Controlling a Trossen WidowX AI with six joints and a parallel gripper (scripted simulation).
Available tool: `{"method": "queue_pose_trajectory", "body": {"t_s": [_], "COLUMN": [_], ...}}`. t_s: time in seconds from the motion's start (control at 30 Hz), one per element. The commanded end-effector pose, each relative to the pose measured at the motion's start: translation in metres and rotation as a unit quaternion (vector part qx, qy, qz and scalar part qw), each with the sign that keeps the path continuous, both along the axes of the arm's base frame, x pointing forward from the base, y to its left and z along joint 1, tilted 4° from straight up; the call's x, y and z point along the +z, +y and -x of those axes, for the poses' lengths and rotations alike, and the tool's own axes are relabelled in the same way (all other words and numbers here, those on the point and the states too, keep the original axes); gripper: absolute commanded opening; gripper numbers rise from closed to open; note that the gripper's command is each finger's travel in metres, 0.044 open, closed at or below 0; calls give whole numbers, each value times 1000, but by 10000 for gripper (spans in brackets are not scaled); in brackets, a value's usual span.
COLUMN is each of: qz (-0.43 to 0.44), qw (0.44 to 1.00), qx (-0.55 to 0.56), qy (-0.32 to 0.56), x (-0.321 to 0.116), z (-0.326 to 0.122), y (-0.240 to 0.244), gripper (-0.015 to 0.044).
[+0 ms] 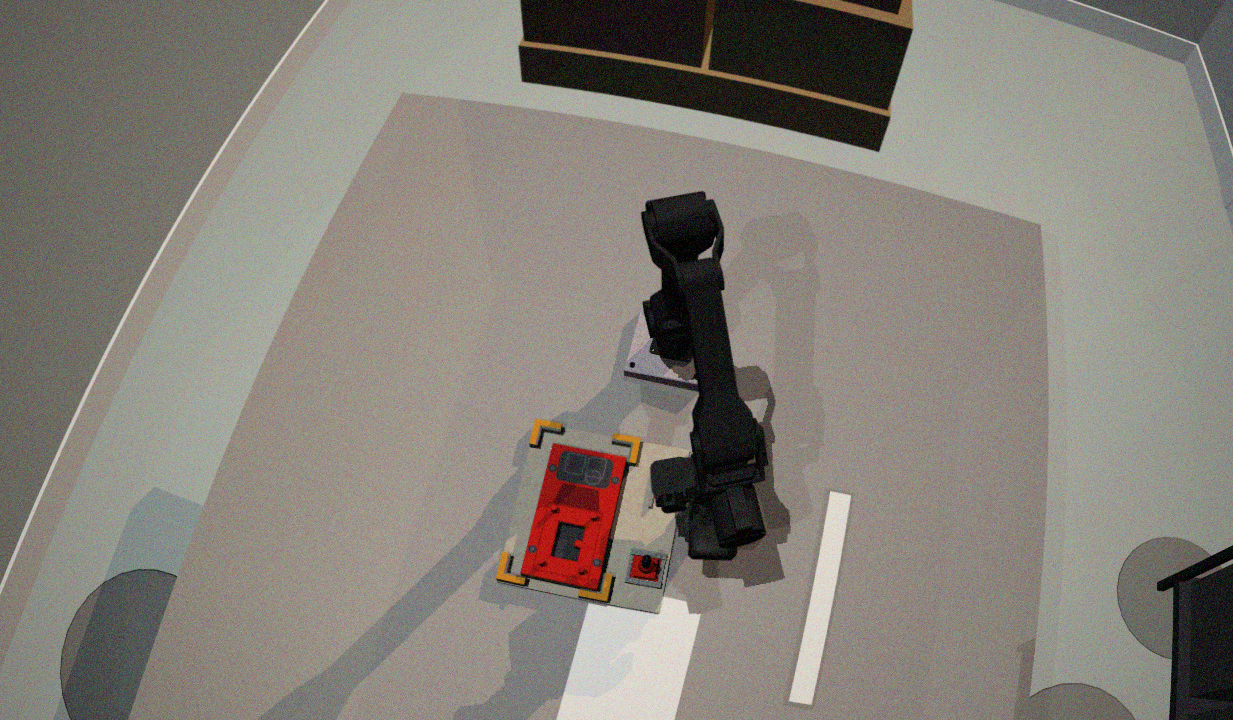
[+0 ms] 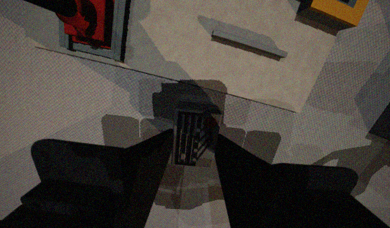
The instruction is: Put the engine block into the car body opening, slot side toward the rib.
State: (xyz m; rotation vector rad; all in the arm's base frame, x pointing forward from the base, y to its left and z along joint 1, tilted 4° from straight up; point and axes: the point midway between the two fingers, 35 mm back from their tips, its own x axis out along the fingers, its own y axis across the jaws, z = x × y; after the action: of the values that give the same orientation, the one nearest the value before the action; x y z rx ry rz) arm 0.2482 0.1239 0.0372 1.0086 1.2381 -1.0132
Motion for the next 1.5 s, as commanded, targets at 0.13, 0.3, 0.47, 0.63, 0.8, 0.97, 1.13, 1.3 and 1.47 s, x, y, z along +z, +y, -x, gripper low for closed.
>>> {"method": "queue_pose_trajectory", "body": {"t_s": [0.13,0.3,0.47,0.63,0.8,0.97,1.13,1.3,1.47], "qz": [-12,-11,-9,-7,-6,-4,-2,0,2], "qw": [1000,1000,1000,1000,1000,1000,1000,1000,1000], "qx": [16,15,13,11,9,7,5,4,2], "qy": [-14,-13,-11,-10,-8,-6,-4,-3,-1], "x": [6,17,31,46,61,77,92,108,122], "z": [-9,-9,-10,-9,-7,-5,-2,2,6], "y": [3,4,6,7,8,8,8,8,6], "gripper": [0,0,0,0,0,0,0,0,0]}}
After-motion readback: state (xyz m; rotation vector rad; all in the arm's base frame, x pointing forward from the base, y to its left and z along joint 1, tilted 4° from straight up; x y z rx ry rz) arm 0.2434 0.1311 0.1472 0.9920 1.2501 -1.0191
